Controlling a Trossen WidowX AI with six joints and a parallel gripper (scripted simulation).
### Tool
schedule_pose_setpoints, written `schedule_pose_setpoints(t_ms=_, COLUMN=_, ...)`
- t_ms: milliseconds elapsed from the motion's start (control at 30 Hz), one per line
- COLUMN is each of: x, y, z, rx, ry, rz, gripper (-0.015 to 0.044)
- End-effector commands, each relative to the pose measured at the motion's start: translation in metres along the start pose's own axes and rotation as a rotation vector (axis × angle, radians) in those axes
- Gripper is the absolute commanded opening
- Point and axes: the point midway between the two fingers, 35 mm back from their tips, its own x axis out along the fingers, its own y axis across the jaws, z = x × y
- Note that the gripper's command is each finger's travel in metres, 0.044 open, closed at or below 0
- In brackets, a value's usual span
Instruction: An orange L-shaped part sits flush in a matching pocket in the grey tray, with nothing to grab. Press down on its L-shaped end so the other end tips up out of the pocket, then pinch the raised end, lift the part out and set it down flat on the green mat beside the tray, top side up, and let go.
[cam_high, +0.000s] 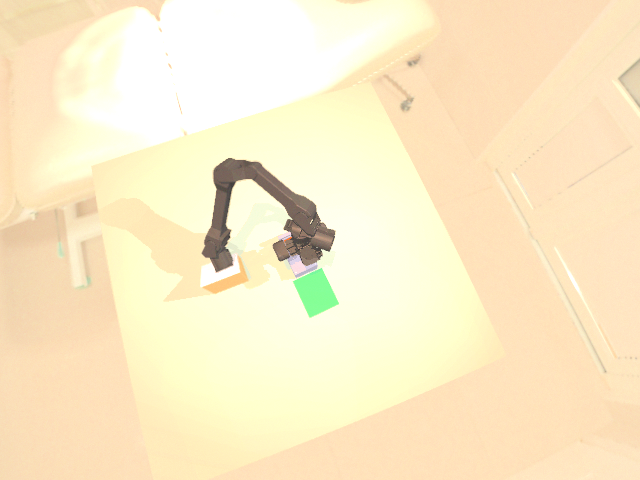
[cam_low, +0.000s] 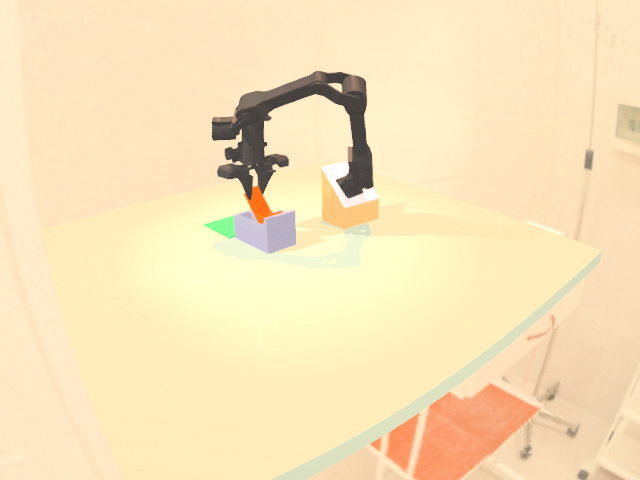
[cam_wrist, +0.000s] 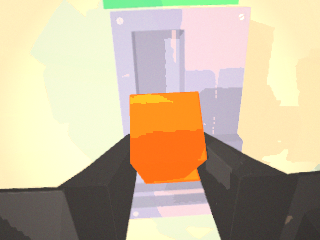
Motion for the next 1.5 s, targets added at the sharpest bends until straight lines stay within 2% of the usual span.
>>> schedule_pose_setpoints(t_ms=0, x=-0.007, y=0.0, z=0.0, rx=-0.003, ry=0.001, rz=-0.002, gripper=0.0)
schedule_pose_setpoints(t_ms=733, x=-0.041, y=0.0, z=0.0, rx=-0.003, ry=0.0, rz=-0.003, gripper=0.0)
schedule_pose_setpoints(t_ms=1000, x=-0.043, y=0.0, z=0.0, rx=-0.003, ry=0.0, rz=-0.003, gripper=0.0)
schedule_pose_setpoints(t_ms=1467, x=-0.041, y=-0.004, z=0.056, rx=-0.003, ry=-0.003, rz=-0.002, gripper=0.0)
